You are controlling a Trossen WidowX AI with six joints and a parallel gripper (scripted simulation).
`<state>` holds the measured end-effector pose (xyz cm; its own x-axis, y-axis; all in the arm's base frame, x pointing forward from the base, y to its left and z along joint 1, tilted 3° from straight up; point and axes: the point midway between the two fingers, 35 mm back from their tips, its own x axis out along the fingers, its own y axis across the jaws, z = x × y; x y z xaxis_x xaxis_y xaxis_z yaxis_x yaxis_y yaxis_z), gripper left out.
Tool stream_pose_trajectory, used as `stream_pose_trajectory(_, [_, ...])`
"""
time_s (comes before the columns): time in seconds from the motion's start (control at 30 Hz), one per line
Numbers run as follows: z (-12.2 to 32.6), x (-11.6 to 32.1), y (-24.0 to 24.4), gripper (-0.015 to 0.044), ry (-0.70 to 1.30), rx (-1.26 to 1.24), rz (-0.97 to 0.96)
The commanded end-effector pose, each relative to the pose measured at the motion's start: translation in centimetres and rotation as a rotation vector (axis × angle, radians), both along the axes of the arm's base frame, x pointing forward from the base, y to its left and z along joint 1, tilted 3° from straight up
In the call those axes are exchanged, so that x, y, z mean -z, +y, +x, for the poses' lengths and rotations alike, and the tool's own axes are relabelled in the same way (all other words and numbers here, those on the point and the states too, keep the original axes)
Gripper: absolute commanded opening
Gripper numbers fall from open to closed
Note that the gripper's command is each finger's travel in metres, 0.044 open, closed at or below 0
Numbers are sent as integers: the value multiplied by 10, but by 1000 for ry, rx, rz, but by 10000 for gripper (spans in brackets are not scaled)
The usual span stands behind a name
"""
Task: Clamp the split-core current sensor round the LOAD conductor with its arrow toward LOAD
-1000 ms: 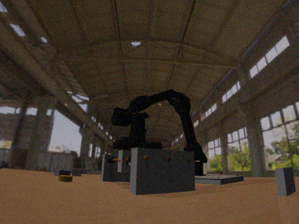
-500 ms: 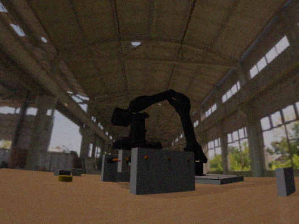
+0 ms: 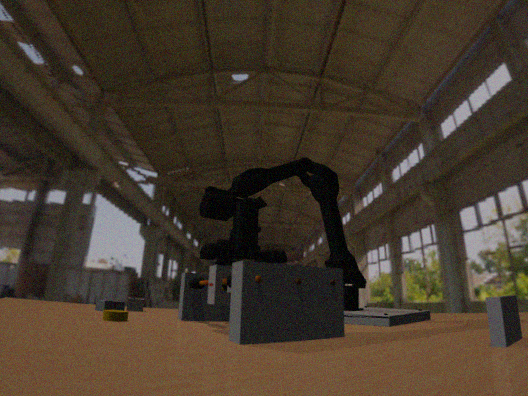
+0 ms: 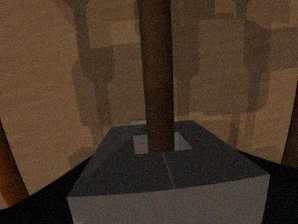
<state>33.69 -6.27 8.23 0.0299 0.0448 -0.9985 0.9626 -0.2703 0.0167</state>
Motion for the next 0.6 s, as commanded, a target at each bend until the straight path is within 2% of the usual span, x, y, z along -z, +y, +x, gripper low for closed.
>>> stream_pose_trajectory(0.0, [0, 1, 0, 0, 4, 0, 1])
stream_pose_trajectory(0.23, [0, 1, 0, 0, 4, 0, 1])
stream_pose_trajectory(0.57, [0, 1, 0, 262, 4, 0, 1])
